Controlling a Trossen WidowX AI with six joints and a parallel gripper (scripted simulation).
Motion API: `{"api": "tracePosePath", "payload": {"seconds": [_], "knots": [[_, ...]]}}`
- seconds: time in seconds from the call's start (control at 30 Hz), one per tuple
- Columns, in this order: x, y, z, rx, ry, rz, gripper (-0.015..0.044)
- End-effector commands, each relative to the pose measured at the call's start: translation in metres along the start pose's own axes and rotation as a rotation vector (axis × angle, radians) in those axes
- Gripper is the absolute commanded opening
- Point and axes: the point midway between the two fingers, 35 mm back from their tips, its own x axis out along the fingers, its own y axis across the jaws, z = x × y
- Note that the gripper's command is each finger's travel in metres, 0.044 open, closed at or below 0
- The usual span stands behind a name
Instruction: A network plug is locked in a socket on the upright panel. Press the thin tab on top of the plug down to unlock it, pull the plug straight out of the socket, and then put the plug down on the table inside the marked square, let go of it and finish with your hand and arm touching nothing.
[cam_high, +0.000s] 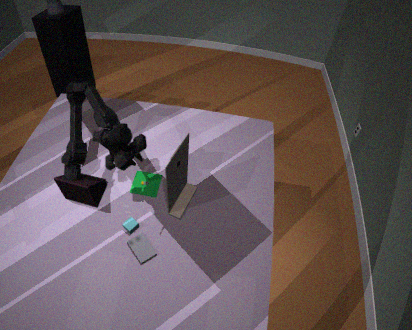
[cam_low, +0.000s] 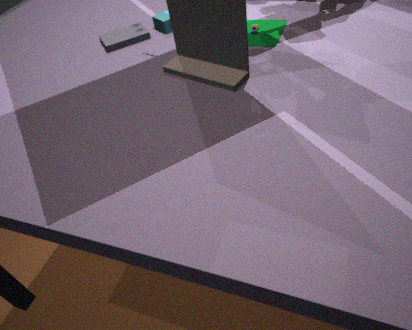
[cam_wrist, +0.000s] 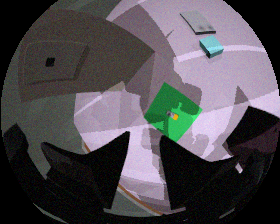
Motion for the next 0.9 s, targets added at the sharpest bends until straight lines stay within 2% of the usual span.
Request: {"api": "tracePosePath", "payload": {"seconds": [0.0, 0.63, 0.87], "knots": [[-0.009, 0.007, -0.001, -0.013, 0.002, 0.006, 0.0156], [-0.052, 0.033, -0.008, -0.005, 0.017, 0.035, 0.0156], [-0.052, 0.033, -0.008, -0.005, 0.017, 0.035, 0.034]]}}
